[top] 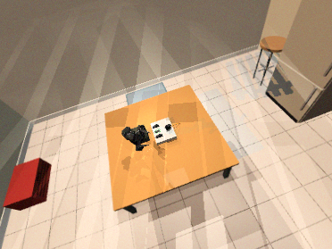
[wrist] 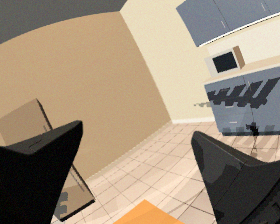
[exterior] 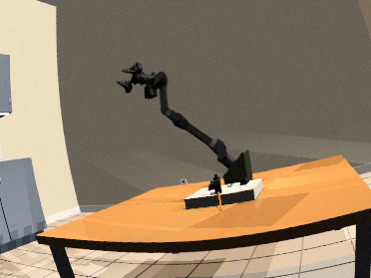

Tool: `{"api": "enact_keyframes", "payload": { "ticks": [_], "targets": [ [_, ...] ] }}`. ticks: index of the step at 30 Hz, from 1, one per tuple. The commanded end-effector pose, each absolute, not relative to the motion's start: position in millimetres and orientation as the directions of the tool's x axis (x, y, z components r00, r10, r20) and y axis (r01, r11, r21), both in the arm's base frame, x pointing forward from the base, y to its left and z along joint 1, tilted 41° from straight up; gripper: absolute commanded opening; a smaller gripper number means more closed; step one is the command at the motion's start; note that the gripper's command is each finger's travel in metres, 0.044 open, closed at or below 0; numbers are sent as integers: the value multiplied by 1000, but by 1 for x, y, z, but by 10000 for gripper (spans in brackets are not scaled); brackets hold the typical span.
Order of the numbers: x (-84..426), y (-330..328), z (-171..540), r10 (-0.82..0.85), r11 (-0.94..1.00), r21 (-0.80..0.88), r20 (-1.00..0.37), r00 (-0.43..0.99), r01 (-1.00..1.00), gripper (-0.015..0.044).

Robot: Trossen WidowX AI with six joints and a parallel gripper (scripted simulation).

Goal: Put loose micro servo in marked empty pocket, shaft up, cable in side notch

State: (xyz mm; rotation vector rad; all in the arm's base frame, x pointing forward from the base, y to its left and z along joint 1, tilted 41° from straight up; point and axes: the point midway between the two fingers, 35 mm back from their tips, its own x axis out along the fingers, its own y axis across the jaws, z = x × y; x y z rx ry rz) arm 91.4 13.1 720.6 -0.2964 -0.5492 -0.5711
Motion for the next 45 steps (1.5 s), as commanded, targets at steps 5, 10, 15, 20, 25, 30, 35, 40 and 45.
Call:
{"api": "enact_keyframes", "payload": {
  "ticks": [5,10,15,20,25,30,35,40,45],
  "targets": [
    [91,16,722,-430,799,-116,576,696,590,440],
    [89,30,727,-412,793,-125,611,676,597,440],
    [88,39,729,-407,779,-138,631,660,612,440],
    [87,49,732,-399,769,-140,658,638,624,440],
    [89,65,735,-377,761,-150,689,619,631,440],
    [89,72,737,-372,752,-146,711,597,643,440],
    [91,85,741,-348,719,-174,748,565,673,440],
    [95,99,740,-326,705,-190,768,551,683,440],
    [99,111,741,-298,701,-208,783,546,682,440]
  ]
}}
